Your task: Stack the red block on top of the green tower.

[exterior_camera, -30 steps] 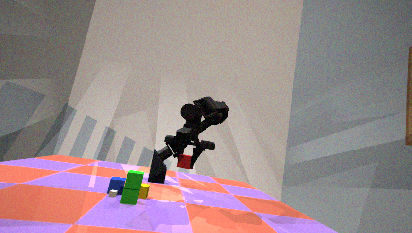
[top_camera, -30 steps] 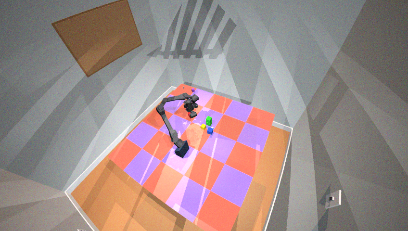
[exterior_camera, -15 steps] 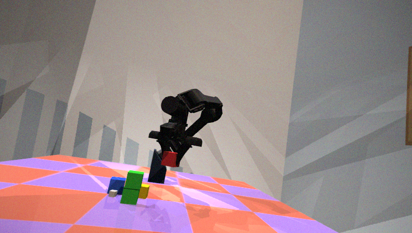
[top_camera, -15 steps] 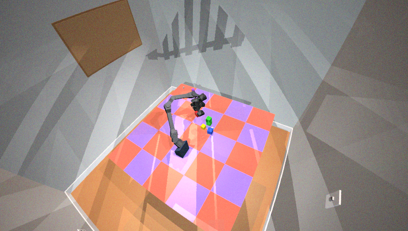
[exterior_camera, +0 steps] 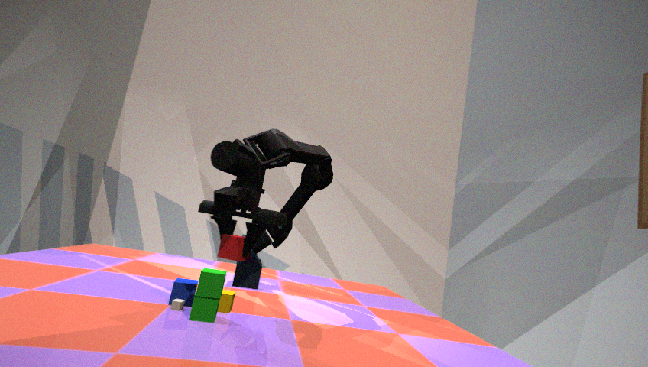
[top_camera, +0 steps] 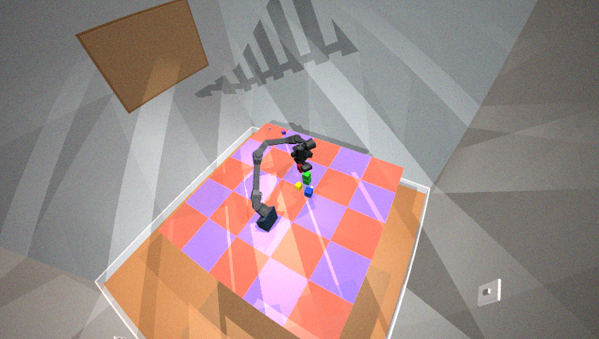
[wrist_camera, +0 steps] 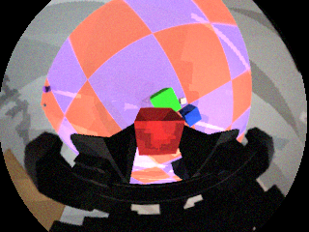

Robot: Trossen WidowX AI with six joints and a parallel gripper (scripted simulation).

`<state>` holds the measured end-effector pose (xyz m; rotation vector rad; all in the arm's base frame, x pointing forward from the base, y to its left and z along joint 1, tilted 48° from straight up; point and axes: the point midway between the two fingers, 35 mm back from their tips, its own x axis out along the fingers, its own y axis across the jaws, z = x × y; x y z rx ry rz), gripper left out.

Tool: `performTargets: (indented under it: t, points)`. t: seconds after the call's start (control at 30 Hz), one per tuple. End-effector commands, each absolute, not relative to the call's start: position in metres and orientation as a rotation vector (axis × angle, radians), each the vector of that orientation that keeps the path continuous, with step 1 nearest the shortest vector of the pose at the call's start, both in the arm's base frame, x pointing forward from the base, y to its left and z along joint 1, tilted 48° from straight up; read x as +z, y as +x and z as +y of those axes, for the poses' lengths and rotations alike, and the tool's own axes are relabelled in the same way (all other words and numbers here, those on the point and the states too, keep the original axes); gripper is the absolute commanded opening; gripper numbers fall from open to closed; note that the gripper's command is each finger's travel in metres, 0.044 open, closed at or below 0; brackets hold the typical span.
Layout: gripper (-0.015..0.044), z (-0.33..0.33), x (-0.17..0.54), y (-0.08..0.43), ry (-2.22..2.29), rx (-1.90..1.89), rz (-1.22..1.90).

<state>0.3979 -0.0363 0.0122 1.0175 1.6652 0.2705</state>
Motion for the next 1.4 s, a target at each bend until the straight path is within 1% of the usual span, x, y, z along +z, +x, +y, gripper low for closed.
performTargets:
  t: [0.0, 0.33, 0.7, 1.37]
  points:
    - [0.0, -0.05, -0.005, 0.404, 1.013, 0.273, 1.666]
    - [0.0, -0.058, -0.008, 0.407, 1.015, 0.273, 1.666]
    - [0.0, -0.036, -0.028, 0.406, 1.016, 0.274, 1.666]
    - [0.0, -0.036, -0.028, 0.406, 1.016, 0.274, 1.666]
